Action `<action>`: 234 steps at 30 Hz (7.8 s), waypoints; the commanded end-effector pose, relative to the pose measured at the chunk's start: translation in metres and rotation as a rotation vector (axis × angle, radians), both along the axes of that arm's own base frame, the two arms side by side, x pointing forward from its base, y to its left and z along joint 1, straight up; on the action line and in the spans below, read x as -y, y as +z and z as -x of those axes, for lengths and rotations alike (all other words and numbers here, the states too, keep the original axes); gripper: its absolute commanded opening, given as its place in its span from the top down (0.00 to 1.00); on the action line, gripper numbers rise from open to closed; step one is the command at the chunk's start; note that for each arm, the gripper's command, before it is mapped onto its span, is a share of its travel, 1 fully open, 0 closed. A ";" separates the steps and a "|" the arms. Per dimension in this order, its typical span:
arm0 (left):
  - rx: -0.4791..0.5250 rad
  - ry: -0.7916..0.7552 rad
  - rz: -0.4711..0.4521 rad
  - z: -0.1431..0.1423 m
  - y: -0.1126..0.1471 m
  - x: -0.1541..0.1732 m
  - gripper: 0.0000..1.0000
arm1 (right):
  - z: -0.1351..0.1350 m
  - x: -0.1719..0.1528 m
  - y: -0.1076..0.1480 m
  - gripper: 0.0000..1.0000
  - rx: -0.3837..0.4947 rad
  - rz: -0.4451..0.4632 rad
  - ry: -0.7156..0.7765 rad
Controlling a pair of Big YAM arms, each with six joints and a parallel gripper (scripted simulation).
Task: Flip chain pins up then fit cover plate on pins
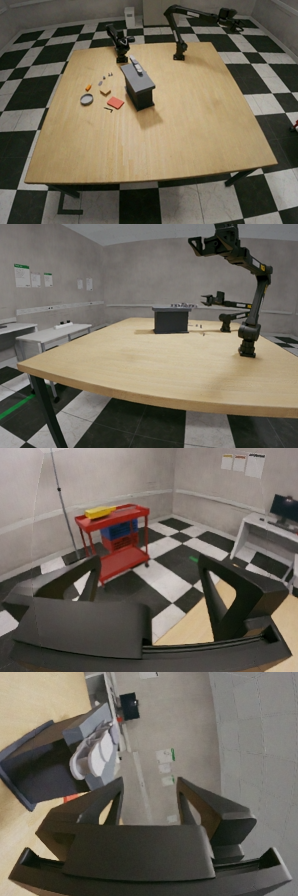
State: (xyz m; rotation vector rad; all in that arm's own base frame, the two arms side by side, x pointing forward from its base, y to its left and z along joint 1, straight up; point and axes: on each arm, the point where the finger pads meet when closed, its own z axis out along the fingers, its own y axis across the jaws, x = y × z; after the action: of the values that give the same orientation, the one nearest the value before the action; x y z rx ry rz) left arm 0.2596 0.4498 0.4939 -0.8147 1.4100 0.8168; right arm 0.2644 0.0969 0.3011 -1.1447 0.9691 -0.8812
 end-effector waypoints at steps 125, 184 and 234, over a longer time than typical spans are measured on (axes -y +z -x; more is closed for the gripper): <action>0.041 -0.003 -0.067 0.000 0.040 0.005 0.00 | -0.047 -0.031 -0.075 0.81 -0.092 0.212 0.026; 0.041 -0.003 -0.067 0.000 0.040 0.005 0.00 | -0.055 -0.023 -0.039 0.81 -0.168 -0.130 0.041; 0.041 -0.003 -0.067 0.000 0.040 0.005 0.00 | -0.059 -0.019 -0.012 0.81 -0.163 -0.336 0.064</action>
State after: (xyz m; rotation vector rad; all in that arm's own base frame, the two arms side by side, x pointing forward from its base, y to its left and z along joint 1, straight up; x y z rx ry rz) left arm 0.2596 0.4498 0.4939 -0.8147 1.4100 0.8168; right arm 0.3125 0.1162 0.2390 -1.0390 1.2213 -0.5323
